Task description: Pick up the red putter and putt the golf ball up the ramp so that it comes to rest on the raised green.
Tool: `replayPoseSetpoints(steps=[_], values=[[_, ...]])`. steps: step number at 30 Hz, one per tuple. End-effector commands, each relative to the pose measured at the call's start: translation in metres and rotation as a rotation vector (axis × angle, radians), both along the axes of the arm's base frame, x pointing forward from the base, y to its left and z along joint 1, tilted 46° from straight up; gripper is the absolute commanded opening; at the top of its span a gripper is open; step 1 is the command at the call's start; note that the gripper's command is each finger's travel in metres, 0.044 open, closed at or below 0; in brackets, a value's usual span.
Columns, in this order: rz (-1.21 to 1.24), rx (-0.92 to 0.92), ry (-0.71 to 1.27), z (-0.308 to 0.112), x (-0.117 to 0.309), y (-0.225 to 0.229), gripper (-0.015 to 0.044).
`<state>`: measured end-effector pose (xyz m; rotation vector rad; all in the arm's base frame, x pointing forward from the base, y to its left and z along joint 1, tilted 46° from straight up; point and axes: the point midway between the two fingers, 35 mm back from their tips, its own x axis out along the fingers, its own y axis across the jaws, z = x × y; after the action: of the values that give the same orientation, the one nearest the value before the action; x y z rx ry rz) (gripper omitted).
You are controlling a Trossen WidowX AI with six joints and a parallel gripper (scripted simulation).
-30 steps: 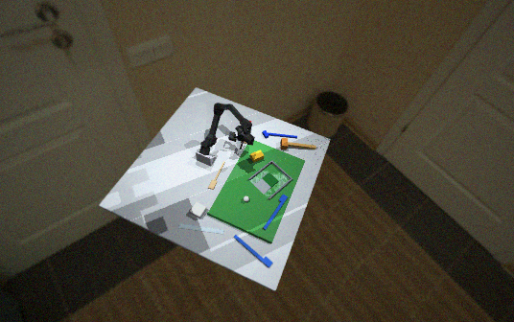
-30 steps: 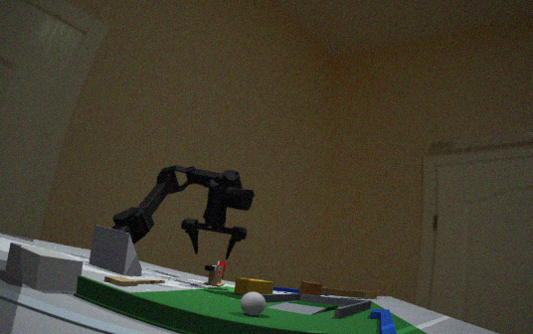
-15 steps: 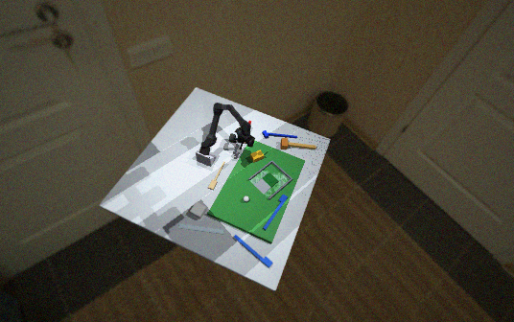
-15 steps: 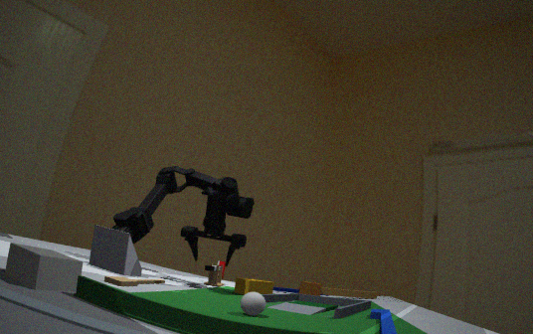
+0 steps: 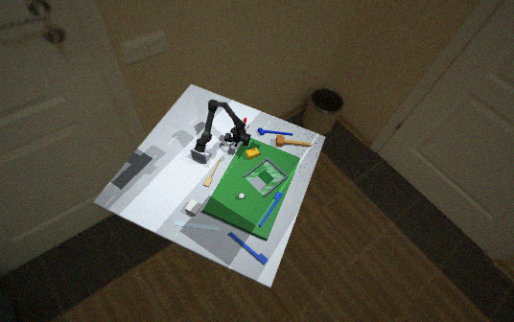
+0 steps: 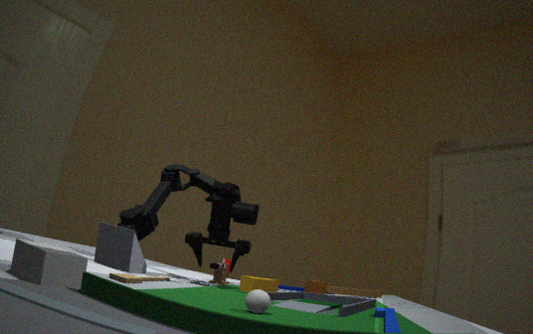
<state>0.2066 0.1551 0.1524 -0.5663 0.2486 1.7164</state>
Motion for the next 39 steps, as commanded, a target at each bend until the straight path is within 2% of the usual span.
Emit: replayPoseSetpoints(steps=[1, 14, 29, 36, 39], values=[[0.0, 0.002, 0.013, -0.006, -0.003, 0.004, 0.044], [0.0, 0.003, 0.013, -0.016, -0.004, 0.015, 0.044], [0.002, 0.001, 0.002, -0.013, -0.002, 0.014, 0.0046], [0.001, 0.001, 0.001, -0.013, -0.002, 0.013, 0.0], [-0.008, -0.004, -0.002, -0.008, 0.0, 0.007, 0.0]])
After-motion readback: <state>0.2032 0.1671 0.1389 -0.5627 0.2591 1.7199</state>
